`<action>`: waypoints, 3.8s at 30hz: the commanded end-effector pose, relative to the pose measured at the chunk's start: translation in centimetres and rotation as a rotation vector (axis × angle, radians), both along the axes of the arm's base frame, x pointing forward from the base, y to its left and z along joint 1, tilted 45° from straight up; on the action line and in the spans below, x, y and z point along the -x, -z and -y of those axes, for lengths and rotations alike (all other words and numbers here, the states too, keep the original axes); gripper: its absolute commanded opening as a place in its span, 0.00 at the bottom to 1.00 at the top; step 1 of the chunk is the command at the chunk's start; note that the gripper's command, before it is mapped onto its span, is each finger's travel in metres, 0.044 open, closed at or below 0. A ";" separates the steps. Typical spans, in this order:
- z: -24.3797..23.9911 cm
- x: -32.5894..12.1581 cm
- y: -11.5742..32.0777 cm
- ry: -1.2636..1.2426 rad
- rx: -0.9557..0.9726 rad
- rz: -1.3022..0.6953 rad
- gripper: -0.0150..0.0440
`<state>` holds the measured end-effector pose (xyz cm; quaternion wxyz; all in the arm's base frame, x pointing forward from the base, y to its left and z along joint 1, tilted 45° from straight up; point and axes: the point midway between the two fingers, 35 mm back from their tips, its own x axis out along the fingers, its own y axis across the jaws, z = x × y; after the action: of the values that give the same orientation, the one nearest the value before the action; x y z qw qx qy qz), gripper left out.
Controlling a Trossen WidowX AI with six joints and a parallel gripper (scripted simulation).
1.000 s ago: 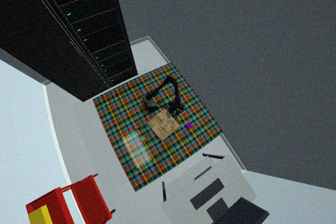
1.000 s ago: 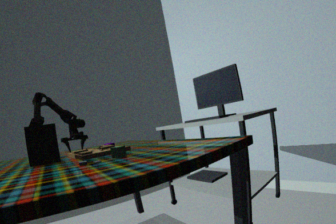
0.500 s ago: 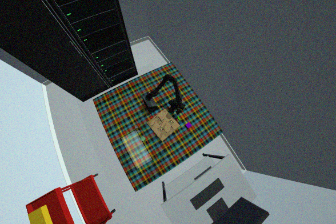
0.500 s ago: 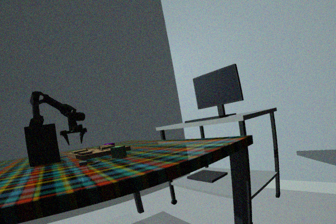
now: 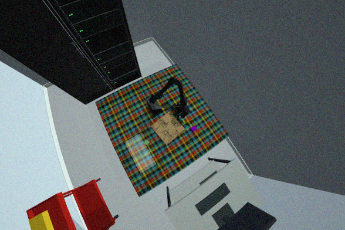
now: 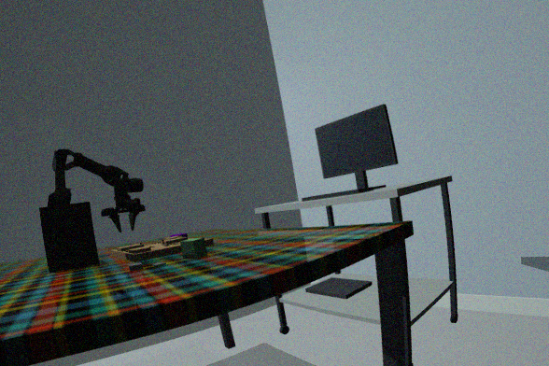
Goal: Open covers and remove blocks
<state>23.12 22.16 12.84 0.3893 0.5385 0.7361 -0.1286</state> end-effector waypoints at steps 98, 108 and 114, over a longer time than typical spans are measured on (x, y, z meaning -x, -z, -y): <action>9.7 -5.6 19.7 -0.896 -0.160 0.878 0.25; 9.8 -5.6 19.7 -0.898 -0.161 0.880 0.25; 9.8 -5.6 19.7 -0.898 -0.161 0.880 0.25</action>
<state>29.00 12.30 -6.83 0.6330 0.2063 0.6665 0.3353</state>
